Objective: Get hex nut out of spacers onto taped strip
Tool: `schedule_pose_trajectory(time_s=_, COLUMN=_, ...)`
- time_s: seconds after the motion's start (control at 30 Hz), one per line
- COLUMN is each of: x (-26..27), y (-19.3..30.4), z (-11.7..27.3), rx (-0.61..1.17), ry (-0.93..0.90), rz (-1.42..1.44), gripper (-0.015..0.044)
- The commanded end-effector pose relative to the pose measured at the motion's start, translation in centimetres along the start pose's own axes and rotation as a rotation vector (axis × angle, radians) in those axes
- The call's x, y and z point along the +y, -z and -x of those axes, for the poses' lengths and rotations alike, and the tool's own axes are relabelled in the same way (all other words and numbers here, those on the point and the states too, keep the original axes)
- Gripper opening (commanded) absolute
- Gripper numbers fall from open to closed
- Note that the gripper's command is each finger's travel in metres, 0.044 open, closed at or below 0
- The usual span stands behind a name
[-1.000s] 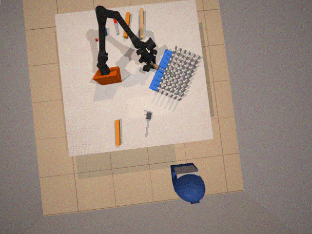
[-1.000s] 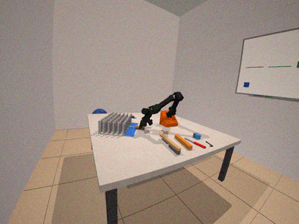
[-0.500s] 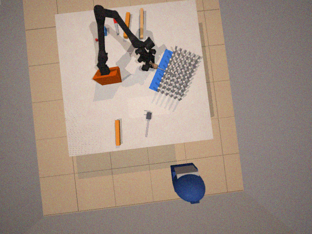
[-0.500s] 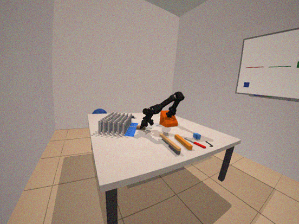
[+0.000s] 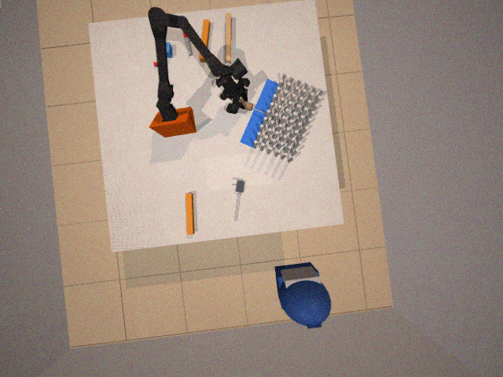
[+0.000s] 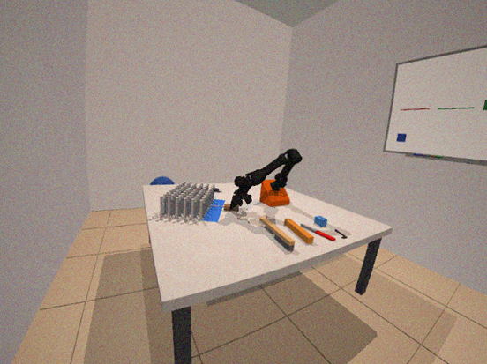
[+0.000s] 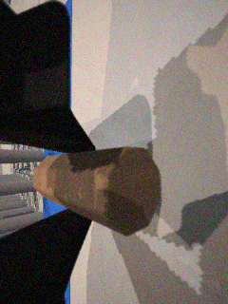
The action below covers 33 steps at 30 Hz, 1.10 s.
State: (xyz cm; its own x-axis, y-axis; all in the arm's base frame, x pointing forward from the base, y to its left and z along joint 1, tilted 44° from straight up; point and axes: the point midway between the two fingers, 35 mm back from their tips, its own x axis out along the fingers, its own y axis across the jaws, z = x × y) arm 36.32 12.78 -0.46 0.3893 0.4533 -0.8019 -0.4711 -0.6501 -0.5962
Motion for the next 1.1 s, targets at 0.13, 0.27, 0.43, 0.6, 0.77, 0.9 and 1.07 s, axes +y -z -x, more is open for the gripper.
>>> schedule_pose_trajectory(time_s=0.13, x=0.1, y=-0.5, z=0.3, rx=0.004, ry=-0.002, rz=-0.005, gripper=0.0)
schedule_pose_trajectory(time_s=0.27, x=0.1, y=-0.7, z=0.4, rx=0.004, ry=-0.002, rz=-0.005, gripper=0.0)
schedule_pose_trajectory(time_s=0.43, x=0.1, y=-1.0, z=0.6, rx=0.004, ry=-0.002, rz=-0.005, gripper=0.0)
schedule_pose_trajectory(time_s=0.6, x=0.1, y=-1.3, z=0.8, rx=0.004, ry=-0.002, rz=-0.005, gripper=0.0)
schedule_pose_trajectory(time_s=0.77, x=0.1, y=-1.6, z=0.9, rx=0.004, ry=-0.002, rz=-0.006, gripper=0.0)
schedule_pose_trajectory(time_s=0.9, x=0.1, y=-1.8, z=1.1, rx=0.003, ry=-0.002, rz=-0.006, gripper=0.0)
schedule_pose_trajectory(time_s=1.07, x=0.1, y=-2.1, z=1.2, rx=0.003, ry=-0.002, rz=-0.006, gripper=0.0)
